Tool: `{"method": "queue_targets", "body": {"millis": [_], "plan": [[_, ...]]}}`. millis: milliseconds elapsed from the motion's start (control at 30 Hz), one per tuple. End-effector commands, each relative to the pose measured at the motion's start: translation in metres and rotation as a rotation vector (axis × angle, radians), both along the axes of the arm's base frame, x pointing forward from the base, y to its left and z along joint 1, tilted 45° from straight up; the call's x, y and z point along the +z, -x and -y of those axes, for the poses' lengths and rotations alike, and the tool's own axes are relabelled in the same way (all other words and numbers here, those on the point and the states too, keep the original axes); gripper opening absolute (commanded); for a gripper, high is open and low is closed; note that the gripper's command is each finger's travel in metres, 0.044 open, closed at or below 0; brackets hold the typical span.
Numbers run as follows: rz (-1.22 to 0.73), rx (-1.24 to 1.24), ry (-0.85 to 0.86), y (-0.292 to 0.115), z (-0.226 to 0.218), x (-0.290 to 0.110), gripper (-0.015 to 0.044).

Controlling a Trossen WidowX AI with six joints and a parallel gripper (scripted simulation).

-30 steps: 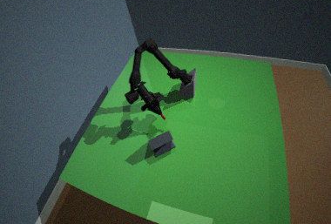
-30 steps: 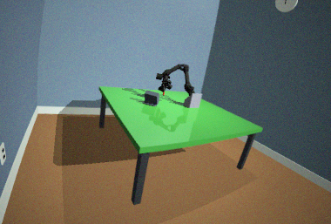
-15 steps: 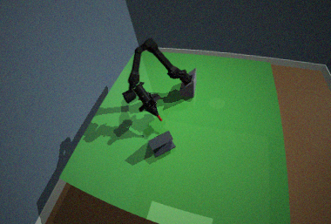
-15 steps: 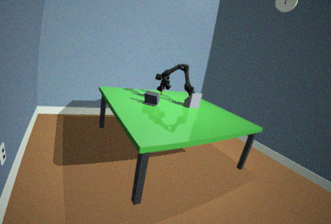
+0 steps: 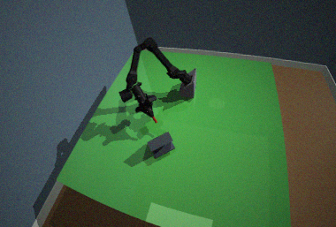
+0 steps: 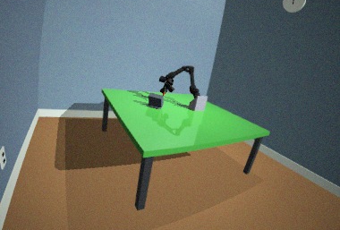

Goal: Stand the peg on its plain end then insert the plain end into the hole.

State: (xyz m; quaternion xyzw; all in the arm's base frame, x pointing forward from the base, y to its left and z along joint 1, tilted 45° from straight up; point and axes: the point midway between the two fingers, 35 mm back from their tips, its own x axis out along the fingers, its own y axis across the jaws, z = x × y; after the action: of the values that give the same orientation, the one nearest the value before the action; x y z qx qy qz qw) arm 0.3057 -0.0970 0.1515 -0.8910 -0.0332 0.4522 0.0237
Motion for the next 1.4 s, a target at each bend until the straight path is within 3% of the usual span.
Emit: {"method": "queue_targets", "body": {"millis": [0,1367], "plan": [[0.034,0.009,-0.006,-0.002,0.003,0.005,0.0000],[0.136,0.026,-0.023,-0.047,0.009,-0.017,0.0000]]}}
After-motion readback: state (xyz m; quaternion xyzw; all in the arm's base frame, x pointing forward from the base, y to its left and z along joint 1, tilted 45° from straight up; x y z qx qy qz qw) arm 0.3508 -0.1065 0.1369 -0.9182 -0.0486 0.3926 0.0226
